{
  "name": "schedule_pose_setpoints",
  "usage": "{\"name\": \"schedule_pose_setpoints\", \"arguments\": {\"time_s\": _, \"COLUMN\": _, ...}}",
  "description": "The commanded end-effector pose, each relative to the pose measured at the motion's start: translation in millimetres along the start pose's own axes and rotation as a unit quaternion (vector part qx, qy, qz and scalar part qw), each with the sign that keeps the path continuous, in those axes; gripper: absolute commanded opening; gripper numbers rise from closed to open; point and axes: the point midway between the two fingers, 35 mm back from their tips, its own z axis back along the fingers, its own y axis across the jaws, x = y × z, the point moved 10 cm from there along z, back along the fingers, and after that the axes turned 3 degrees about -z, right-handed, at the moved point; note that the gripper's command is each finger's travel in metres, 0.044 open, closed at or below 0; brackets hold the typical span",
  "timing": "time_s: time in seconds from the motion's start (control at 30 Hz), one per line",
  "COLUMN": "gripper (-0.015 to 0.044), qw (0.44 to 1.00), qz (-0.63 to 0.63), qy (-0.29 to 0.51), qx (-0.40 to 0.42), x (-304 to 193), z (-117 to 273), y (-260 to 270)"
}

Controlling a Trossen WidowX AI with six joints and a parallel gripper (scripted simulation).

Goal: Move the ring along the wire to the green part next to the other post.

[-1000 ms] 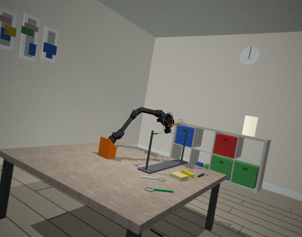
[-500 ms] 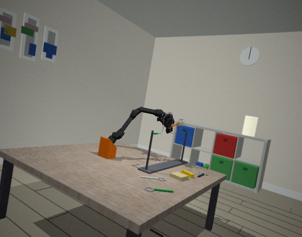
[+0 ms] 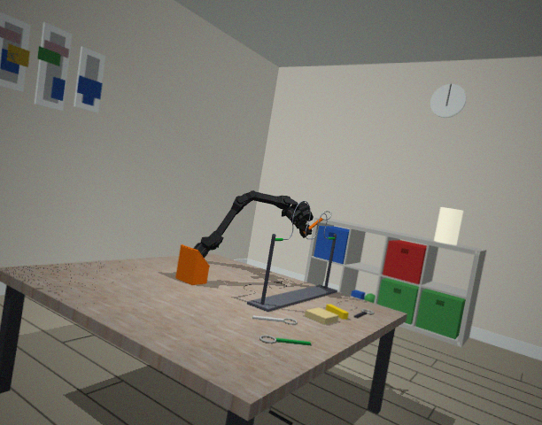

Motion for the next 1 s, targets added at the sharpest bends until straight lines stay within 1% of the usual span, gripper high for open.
{"name": "schedule_pose_setpoints", "arguments": {"time_s": 0.0, "gripper": -0.0150, "qw": 0.999, "qz": -0.039, "qy": 0.003, "qx": 0.023, "x": -1.1, "z": 0.2, "y": 0.0}}
{"name": "schedule_pose_setpoints", "arguments": {"time_s": 0.47, "gripper": -0.0150, "qw": 0.982, "qz": -0.162, "qy": 0.006, "qx": 0.095, "x": -1.1, "z": 0.2, "y": 1.9}}
{"name": "schedule_pose_setpoints", "arguments": {"time_s": 0.97, "gripper": -0.0150, "qw": 0.942, "qz": -0.291, "qy": 0.008, "qx": 0.168, "x": -0.8, "z": 0.4, "y": 4.1}}
